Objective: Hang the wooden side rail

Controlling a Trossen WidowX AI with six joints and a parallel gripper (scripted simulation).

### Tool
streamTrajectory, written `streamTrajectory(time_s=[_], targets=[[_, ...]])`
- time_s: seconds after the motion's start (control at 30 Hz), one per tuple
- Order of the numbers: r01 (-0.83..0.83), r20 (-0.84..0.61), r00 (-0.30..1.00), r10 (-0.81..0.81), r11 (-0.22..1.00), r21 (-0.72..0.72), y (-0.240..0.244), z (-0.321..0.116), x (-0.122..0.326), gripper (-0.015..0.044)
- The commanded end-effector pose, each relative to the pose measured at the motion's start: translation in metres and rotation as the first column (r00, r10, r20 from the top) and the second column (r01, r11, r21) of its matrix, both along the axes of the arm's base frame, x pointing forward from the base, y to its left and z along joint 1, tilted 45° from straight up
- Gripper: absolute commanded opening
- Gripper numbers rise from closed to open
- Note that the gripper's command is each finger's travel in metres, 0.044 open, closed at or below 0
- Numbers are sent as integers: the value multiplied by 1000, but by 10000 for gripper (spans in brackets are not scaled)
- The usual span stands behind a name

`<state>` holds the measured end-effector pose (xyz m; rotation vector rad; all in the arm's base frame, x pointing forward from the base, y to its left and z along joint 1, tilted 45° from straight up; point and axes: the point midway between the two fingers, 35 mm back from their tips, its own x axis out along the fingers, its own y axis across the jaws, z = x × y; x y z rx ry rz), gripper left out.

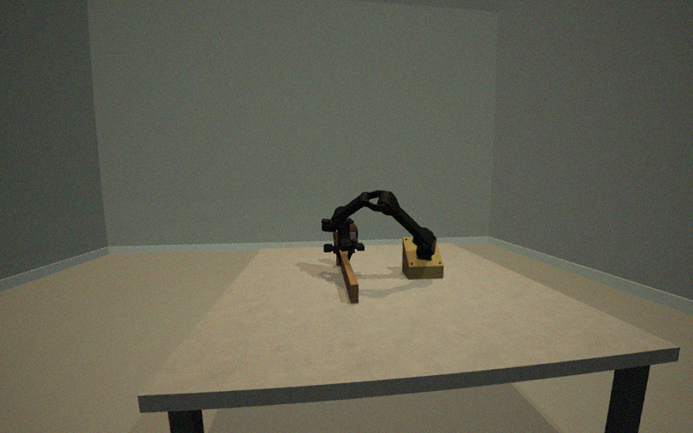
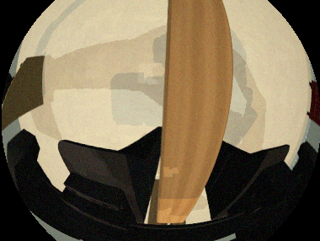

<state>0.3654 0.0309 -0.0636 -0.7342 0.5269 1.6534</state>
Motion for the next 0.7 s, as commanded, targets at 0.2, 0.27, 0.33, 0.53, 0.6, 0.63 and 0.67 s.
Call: streamTrajectory(time_s=[0.2, 0.27, 0.33, 0.53, 0.6, 0.63, 0.67], targets=[[2, 7, 1000, -2, 1000, -5, -4, -1, 0, 0], [2, 7, 1000, -2, 1000, -5, -5, -1, 1, 0], [2, 7, 1000, -2, 1000, -5, -5, -1, 1, 0], [2, 7, 1000, -2, 1000, -5, -5, -1, 1, 0], [2, 7, 1000, -2, 1000, -5, -5, -1, 2, 0], [2, 7, 1000, -2, 1000, -5, -6, -1, 2, 0], [2, 7, 1000, -2, 1000, -5, -6, -1, 2, 0]])
